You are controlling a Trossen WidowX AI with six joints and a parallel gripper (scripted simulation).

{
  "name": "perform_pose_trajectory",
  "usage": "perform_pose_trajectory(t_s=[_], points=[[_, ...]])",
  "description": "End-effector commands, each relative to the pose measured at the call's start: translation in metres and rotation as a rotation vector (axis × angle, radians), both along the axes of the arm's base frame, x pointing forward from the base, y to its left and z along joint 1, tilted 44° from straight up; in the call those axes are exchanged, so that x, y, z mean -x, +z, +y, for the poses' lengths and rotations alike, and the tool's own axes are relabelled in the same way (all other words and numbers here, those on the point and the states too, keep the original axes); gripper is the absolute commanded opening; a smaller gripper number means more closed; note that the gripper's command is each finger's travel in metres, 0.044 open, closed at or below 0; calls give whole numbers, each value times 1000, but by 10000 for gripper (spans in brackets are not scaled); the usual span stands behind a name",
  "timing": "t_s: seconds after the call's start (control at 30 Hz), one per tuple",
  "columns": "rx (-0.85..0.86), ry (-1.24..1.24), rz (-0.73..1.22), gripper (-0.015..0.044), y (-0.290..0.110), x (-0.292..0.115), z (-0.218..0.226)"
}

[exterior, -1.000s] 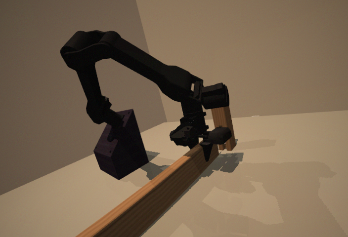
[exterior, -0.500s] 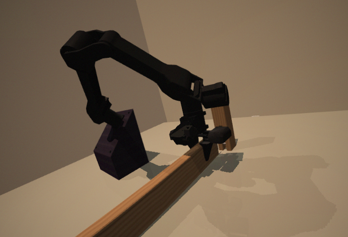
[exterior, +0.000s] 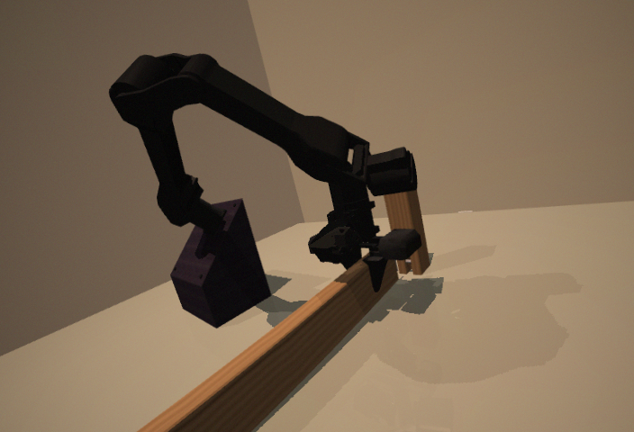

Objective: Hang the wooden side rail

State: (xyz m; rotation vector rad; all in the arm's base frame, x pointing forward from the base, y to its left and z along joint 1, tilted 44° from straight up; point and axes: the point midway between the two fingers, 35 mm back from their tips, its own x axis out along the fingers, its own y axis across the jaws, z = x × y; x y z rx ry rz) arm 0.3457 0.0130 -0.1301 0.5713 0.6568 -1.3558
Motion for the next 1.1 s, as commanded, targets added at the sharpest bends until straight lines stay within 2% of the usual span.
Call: perform_pose_trajectory(t_s=[0.0,1.07], points=[[-8,5,-18,0,4,-3,6],[-8,5,-18,0,5,-4,9]])
